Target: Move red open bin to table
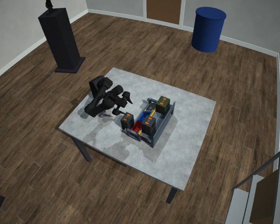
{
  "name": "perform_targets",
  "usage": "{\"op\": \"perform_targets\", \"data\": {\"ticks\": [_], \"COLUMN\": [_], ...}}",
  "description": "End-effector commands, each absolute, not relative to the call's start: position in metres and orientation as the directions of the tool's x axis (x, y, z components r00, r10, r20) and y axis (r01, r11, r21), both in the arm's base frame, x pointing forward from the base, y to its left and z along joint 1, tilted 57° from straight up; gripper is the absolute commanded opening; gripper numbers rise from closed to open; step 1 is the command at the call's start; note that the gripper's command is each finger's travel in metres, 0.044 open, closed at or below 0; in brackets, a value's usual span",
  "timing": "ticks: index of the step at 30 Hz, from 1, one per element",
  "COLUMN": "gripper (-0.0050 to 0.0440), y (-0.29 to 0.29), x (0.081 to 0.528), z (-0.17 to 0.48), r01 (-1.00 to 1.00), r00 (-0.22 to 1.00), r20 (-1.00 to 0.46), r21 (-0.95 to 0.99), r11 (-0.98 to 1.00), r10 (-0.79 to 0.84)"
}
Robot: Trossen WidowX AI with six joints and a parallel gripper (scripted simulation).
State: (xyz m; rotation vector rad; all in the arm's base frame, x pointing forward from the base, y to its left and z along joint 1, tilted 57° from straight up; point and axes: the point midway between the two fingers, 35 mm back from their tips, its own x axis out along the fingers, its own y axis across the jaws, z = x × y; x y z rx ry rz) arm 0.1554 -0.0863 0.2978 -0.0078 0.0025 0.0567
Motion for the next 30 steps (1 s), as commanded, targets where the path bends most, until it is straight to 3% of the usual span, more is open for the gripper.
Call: {"op": "perform_targets", "data": {"ticks": [1, 5, 6, 10, 22, 23, 27, 30], "gripper": [0.044, 0.044, 0.044, 0.044, 0.044, 0.044, 0.044, 0.044], "y": [-0.107, -0.107, -0.09, -0.107, -0.107, -0.089, -0.107, -0.107], "x": [0.196, 0.196, 0.163, 0.196, 0.196, 0.163, 0.195, 0.195], "z": [0.269, 0.269, 0.293, 0.269, 0.269, 0.292, 0.269, 0.269], "r01": [-0.03, -0.03, -0.031, 0.072, 0.072, -0.017, 0.099, 0.099], "r00": [1.0, 1.0, 0.999, 0.997, 0.997, 1.0, 0.995, 0.995], "r20": [0.001, 0.001, -0.01, -0.051, -0.051, -0.014, -0.071, -0.071], "r21": [-0.013, -0.013, 0.031, 0.207, 0.207, 0.247, 0.407, 0.407], "r11": [0.999, 0.999, 0.999, 0.976, 0.976, 0.969, 0.908, 0.908], "r10": [0.03, 0.03, 0.031, -0.063, -0.063, 0.022, -0.077, -0.077]}}
